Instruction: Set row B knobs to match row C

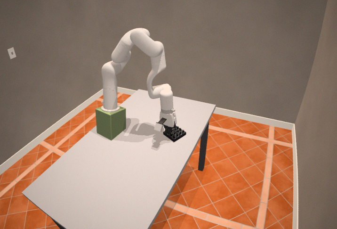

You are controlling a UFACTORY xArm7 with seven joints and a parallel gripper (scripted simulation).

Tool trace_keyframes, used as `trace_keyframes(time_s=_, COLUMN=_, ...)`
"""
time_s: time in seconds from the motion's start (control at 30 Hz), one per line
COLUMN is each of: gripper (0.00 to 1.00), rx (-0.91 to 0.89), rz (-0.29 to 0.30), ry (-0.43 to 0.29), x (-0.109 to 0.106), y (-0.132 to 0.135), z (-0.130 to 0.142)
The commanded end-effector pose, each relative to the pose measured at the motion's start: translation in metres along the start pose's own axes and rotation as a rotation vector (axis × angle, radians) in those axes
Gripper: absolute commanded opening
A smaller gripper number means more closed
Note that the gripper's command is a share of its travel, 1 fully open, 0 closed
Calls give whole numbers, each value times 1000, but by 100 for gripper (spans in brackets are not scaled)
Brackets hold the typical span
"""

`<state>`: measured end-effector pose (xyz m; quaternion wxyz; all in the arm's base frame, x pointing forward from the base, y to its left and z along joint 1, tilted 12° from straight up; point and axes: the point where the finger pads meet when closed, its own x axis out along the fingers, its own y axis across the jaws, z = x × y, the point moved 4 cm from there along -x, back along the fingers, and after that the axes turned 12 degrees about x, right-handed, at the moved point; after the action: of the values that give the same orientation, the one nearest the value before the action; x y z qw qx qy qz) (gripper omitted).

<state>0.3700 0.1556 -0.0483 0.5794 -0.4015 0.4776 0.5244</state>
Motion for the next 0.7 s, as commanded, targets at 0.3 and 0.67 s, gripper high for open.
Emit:
trace_keyframes(time_s=0.3, gripper=8, rx=219, rz=3, ry=9, x=-1, y=-2, z=1)
trace_keyframes(time_s=0.67, gripper=8, rx=309, rz=2, ry=9, x=-1, y=-2, z=1)
